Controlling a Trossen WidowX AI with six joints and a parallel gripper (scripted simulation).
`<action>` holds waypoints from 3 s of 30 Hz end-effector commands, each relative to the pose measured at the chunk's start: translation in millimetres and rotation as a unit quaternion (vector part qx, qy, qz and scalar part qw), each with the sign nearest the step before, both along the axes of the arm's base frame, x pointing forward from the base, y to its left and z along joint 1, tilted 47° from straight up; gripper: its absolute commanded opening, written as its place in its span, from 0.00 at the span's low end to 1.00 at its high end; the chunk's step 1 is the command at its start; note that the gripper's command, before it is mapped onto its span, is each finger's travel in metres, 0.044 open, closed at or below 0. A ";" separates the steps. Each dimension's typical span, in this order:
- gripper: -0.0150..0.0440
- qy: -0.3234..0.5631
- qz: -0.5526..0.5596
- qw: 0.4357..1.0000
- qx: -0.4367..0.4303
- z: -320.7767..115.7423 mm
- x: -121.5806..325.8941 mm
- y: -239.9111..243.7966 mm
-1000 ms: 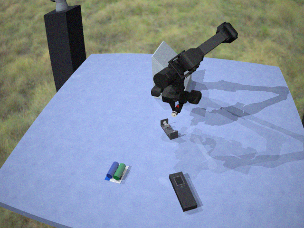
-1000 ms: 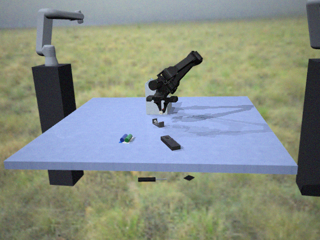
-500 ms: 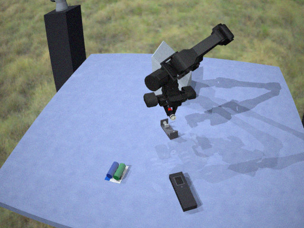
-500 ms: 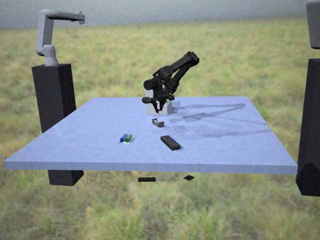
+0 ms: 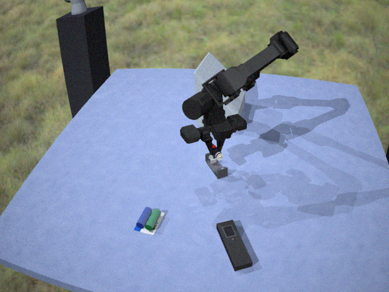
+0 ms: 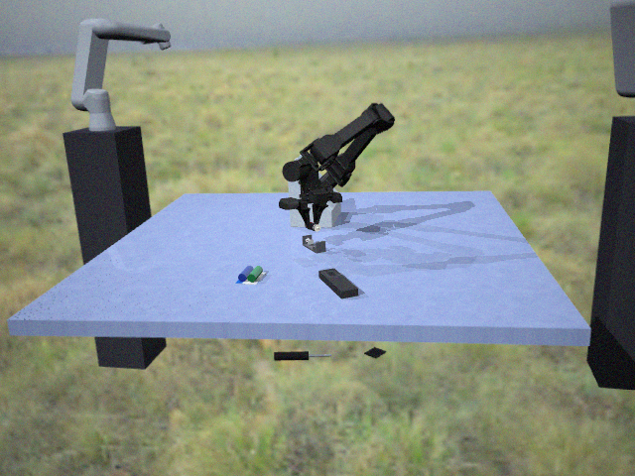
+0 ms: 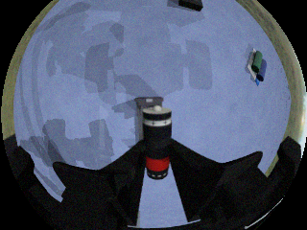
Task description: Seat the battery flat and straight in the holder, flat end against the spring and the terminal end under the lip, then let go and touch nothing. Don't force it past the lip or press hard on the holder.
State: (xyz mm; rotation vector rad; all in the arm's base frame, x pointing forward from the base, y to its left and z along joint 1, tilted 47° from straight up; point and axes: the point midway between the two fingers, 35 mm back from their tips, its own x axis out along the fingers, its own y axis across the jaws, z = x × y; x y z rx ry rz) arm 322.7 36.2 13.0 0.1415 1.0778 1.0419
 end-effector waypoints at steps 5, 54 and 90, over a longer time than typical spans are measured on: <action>0.38 -0.022 -0.031 0.999 0.027 -8.8 0.0 12.3; 0.38 -0.095 -0.116 0.984 0.100 -30.0 -3.4 28.5; 0.38 -0.118 -0.146 0.975 0.117 -37.5 -21.9 28.9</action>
